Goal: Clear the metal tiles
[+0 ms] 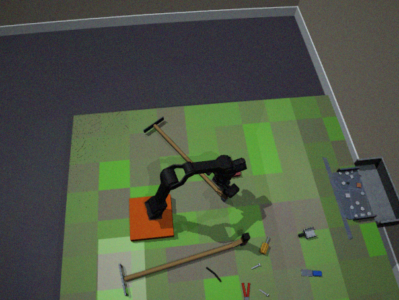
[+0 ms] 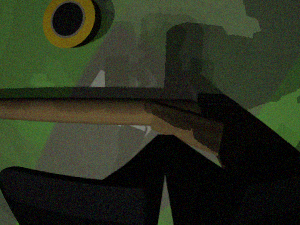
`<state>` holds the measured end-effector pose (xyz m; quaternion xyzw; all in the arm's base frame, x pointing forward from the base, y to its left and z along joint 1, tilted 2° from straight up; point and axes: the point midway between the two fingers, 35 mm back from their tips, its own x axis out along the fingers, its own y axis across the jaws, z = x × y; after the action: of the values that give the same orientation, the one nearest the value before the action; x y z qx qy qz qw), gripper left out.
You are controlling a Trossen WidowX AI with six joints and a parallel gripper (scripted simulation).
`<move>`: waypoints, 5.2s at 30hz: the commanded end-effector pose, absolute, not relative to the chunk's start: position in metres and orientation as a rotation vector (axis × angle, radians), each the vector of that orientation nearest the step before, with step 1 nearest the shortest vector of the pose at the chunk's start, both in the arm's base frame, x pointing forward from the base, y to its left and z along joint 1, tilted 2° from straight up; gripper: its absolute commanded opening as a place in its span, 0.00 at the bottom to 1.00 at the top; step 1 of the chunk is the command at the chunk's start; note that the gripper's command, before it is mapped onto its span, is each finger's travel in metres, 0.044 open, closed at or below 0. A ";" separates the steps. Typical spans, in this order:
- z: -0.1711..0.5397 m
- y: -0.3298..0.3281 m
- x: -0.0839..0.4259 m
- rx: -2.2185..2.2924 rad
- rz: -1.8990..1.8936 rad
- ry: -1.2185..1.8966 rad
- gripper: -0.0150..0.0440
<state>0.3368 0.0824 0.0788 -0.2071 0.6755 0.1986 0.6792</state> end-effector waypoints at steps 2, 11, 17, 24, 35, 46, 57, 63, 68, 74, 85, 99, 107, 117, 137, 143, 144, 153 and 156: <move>0.080 0.071 0.343 -0.460 0.427 1.514 0.25; 0.079 0.064 0.348 -0.461 0.426 1.514 0.25; 0.079 0.059 0.351 -0.461 0.426 1.514 0.25; 0.090 0.068 0.349 -0.464 0.444 1.514 0.25; 0.126 0.069 0.351 -0.464 0.444 1.514 0.25; 0.162 0.069 0.349 -0.464 0.444 1.514 0.25; 0.179 0.079 0.340 -0.518 0.499 1.502 0.25; 0.178 0.101 0.325 -0.649 0.631 1.468 0.25; 0.177 0.119 0.311 -0.757 0.741 1.432 0.25; 0.176 0.138 0.294 -0.886 0.871 1.382 0.25; 0.173 0.168 0.259 -1.118 1.107 1.266 0.25; 0.167 0.196 0.210 -1.405 1.399 1.074 0.25; 0.163 0.206 0.182 -1.563 1.560 0.939 0.25; 0.160 0.210 0.170 -1.630 1.628 0.875 0.25; 0.112 0.219 0.177 -1.630 1.628 0.873 0.25; 0.097 0.220 0.178 -1.630 1.628 0.873 0.25; 0.094 0.220 0.178 -1.630 1.628 0.873 0.25; 0.072 0.220 0.178 -1.630 1.628 0.873 0.25; 0.064 0.220 0.178 -1.630 1.628 0.873 0.25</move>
<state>0.1785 0.2200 0.0712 -0.6242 0.3360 0.6212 0.3340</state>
